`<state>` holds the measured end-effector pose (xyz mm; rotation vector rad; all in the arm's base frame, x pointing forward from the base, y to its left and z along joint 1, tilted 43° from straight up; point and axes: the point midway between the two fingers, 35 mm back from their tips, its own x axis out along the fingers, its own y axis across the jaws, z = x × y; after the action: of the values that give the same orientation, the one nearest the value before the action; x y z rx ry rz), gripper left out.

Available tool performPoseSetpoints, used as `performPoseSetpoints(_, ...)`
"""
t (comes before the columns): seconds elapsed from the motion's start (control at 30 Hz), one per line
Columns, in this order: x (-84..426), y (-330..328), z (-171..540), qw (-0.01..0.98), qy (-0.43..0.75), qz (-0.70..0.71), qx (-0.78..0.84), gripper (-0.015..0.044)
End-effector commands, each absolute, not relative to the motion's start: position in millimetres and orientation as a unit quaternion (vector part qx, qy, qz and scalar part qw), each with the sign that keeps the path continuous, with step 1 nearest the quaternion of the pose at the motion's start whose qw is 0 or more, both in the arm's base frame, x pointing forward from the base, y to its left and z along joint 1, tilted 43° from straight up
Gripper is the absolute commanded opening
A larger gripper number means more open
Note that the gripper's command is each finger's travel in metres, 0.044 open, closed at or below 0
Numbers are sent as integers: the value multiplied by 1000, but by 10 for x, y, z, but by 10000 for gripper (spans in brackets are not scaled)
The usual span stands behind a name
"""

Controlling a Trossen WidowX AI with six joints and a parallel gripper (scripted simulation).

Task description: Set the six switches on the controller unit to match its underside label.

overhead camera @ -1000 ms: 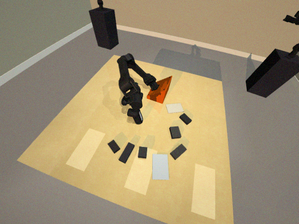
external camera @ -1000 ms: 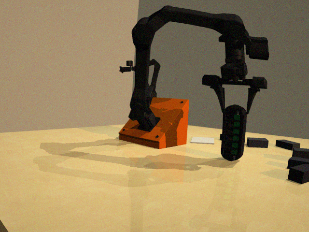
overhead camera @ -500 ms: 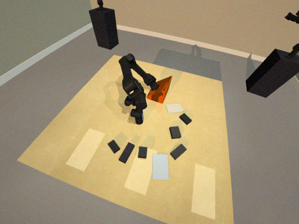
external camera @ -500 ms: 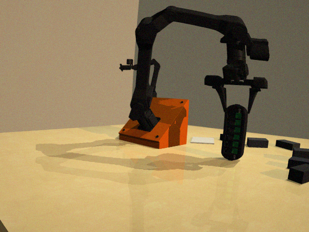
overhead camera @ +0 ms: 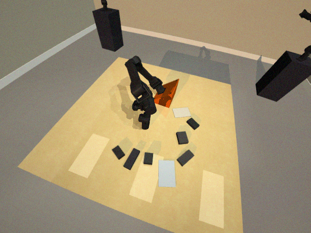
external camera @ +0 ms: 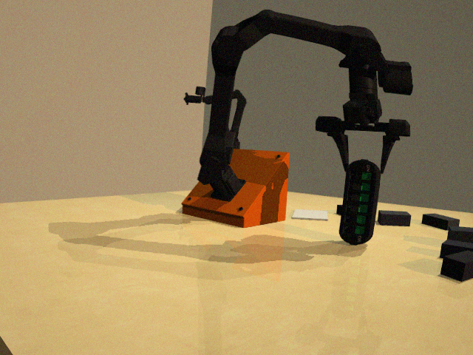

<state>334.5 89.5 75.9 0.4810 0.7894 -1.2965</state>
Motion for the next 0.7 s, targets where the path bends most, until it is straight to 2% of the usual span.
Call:
performPoseSetpoints(0.0,3326,882,675,693,357,-589,212,338)
performPoseSetpoints(0.67,3287,987,555,693,358,-589,212,338)
